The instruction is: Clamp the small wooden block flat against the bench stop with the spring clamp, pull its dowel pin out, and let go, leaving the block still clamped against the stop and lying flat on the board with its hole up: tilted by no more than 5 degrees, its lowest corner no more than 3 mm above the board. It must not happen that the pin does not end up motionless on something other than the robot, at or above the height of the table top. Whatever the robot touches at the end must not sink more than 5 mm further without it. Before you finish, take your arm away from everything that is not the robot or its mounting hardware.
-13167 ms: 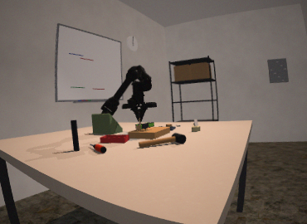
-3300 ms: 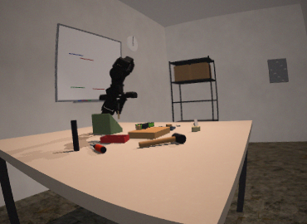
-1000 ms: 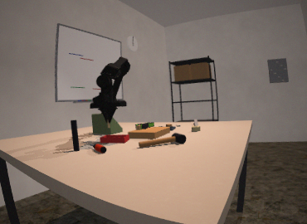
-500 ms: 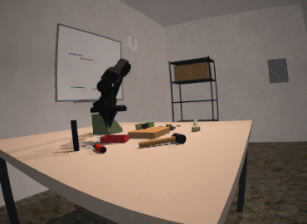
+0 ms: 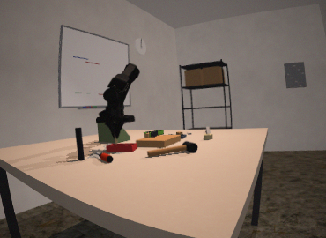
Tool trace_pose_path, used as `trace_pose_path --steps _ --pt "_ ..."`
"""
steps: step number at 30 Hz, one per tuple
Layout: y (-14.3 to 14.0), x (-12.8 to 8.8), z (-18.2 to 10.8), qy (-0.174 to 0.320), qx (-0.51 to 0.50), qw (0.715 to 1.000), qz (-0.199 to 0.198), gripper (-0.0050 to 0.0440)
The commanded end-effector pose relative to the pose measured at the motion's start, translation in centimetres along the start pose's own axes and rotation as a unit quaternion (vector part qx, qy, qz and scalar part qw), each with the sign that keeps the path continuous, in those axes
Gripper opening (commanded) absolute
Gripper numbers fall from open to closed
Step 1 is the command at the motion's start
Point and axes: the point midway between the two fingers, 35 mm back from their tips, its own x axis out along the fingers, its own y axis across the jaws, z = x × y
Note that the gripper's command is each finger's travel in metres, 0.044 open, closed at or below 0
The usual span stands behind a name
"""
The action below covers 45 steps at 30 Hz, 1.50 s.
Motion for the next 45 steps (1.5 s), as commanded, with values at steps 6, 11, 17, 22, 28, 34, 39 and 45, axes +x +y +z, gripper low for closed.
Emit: trace_pose_path --steps 6,11,17,22,28,34,39,45 --pt "-0.1 1.5 -0.1 0.006 0.005 1.000 -0.001 0.0000" --pt "-0.1 1.9 -0.1 0.006 0.005 1.000 -0.001 0.0000" --pt "-0.1 2.5 -0.1 0.006 0.005 1.000 -0.001 0.0000" --pt "-0.1 2.6 -0.1 0.006 0.005 1.000 -0.001 0.0000" --pt "-0.1 2.6 -0.1 0.006 0.005 1.000 -0.001 0.0000" --pt "-0.1 2.6 -0.1 0.006 0.005 1.000 -0.001 0.0000" --pt "-0.1 2.6 -0.1 0.006 0.005 1.000 -0.001 0.0000" --pt "-0.1 2.7 -0.1 0.006 0.005 1.000 -0.001 0.0000"
